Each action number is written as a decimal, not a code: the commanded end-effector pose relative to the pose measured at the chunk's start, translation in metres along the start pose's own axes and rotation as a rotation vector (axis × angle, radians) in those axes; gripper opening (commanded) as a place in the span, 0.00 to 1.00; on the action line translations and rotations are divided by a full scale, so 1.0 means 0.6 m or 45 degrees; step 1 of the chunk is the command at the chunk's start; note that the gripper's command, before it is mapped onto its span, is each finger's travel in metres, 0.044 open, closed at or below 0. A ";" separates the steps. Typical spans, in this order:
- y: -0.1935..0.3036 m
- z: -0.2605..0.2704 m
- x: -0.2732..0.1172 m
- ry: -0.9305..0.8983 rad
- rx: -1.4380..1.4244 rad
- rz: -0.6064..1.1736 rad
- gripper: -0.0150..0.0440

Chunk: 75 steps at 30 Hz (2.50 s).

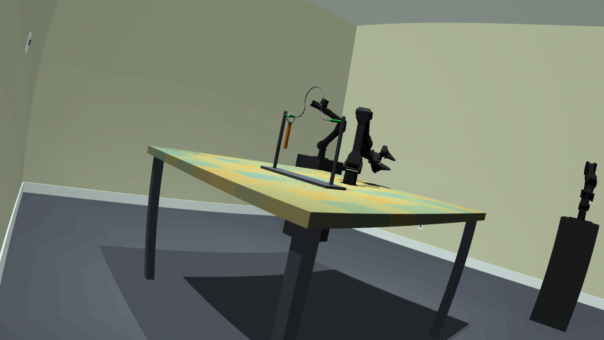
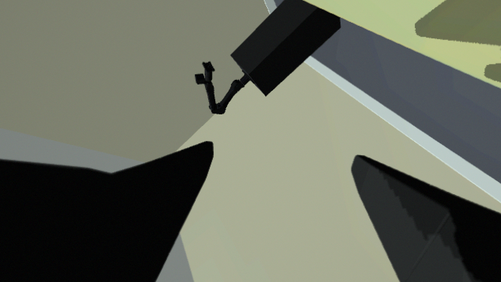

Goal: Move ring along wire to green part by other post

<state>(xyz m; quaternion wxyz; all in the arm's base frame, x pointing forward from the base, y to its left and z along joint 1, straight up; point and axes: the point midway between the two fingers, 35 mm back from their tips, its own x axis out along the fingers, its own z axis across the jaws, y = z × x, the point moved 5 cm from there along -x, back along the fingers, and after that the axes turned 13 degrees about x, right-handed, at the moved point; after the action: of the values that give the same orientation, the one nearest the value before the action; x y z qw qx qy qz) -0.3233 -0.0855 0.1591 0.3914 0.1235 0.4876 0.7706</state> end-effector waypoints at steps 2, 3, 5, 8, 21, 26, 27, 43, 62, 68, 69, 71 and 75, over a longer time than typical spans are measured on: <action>-0.001 -0.003 -0.004 0.012 0.007 0.003 0.84; -0.003 -0.007 -0.009 0.026 0.016 0.008 0.80; -0.007 -0.016 -0.023 0.066 0.041 0.017 0.71; -0.011 -0.029 -0.040 0.145 0.106 0.021 0.58; -0.036 -0.109 -0.171 0.795 0.618 -0.127 0.53; -0.055 -0.129 -0.228 1.037 0.789 -0.273 0.53; -0.058 -0.132 -0.241 1.087 0.825 -0.310 0.53; -0.152 -0.101 -0.545 1.929 1.119 -1.598 0.53; -0.377 0.174 -0.650 1.225 -0.290 -3.215 0.53; -0.437 0.280 -0.592 0.595 -0.886 -3.195 0.53; -0.444 0.295 -0.581 0.501 -0.966 -3.164 0.53; -0.451 0.315 -0.564 0.371 -1.070 -3.110 0.53; -0.456 0.323 -0.560 0.392 -1.136 -3.094 0.53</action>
<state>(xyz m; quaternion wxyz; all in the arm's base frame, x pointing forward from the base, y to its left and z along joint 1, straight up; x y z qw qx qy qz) 0.1391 -0.1577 0.0878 0.7689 -0.6360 0.0656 0.0007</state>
